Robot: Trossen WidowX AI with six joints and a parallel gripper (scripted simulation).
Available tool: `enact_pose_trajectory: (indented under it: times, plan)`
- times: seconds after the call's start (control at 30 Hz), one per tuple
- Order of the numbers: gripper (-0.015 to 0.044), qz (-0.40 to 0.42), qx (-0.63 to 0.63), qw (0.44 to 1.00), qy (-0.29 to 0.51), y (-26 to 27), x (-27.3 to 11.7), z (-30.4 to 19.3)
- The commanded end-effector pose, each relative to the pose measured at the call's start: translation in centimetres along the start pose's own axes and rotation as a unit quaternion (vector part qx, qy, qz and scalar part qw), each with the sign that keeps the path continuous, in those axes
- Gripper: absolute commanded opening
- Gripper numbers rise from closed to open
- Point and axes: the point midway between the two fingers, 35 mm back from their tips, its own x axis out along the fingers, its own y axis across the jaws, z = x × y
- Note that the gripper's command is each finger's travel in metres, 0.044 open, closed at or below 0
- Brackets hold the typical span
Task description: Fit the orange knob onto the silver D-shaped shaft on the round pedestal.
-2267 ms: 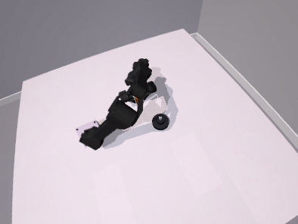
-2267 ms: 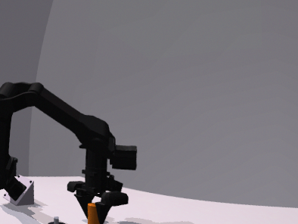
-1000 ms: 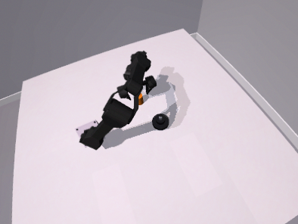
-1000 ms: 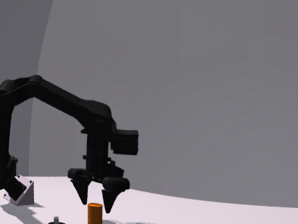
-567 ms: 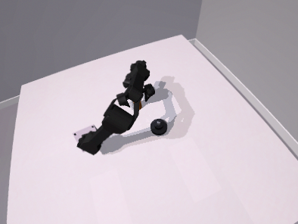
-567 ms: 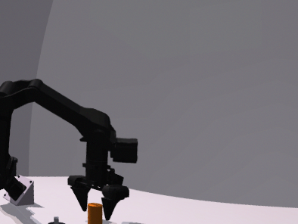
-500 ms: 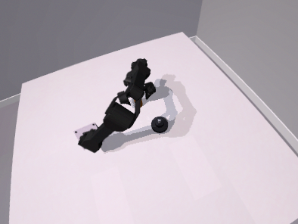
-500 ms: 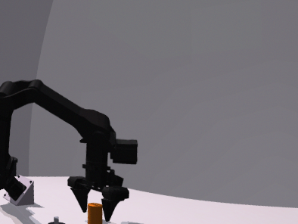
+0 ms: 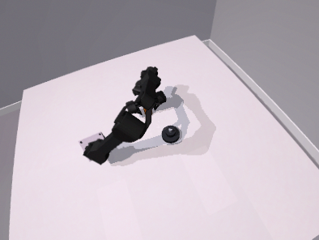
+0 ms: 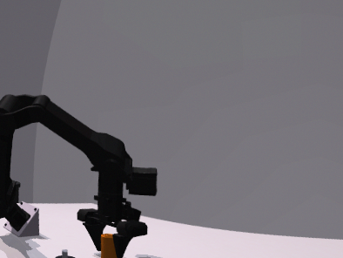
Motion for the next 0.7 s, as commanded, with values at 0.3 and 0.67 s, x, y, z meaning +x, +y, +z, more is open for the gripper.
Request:
enact_pose_trajectory:
  times: [0.3,0.67]
  plan:
    - [0.0157,-0.003,-0.002,1.0,0.002,-0.1,0.0,0.0]
    - [0.0,-0.005,-0.012,1.0,0.001,-0.5,-2.6,0.3]
